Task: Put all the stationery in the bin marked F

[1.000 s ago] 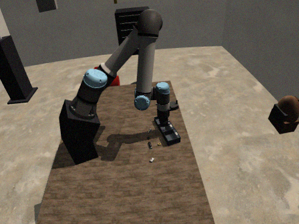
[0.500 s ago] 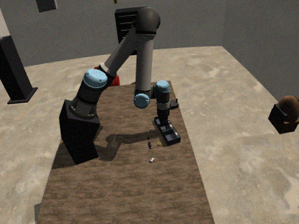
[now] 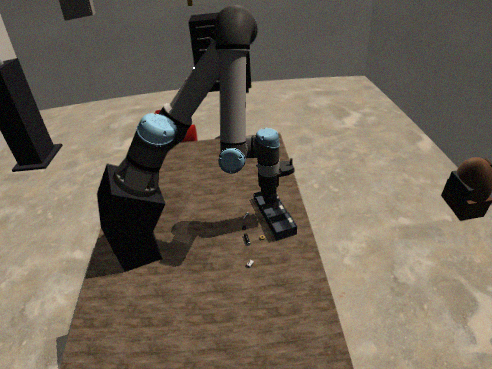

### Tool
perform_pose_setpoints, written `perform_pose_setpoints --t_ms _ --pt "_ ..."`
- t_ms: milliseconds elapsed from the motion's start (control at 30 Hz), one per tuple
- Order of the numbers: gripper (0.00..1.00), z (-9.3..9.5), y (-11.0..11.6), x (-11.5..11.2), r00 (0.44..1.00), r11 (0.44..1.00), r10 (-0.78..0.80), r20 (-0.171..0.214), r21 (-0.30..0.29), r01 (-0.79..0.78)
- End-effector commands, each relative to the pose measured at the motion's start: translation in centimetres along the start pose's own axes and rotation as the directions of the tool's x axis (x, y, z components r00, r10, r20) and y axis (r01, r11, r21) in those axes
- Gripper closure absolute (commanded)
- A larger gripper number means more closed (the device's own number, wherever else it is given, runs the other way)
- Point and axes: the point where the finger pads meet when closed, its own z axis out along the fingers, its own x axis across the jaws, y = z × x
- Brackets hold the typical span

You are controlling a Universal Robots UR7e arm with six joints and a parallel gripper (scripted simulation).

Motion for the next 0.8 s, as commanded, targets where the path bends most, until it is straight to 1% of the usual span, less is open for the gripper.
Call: perform_pose_setpoints --t_ms 0,167,367,733,767 --pt "0.69 -1.4 -0.1 0.0 1.000 1.000 -0.001 0.000 0.001 0.001" --pt "0.69 -3.2 -0.1 0.0 1.000 1.000 -0.001 0.000 0.001 0.001" --pt "0.69 -3.2 -0.1 0.0 1.000 1.000 -0.001 0.000 0.001 0.001" --pt "0.69 -3.2 0.5 -5.5 1.000 1.000 -0.001 0.000 0.001 0.001" --pt "0.69 -3.2 0.5 -5.5 1.000 1.000 -0.001 0.000 0.001 0.001"
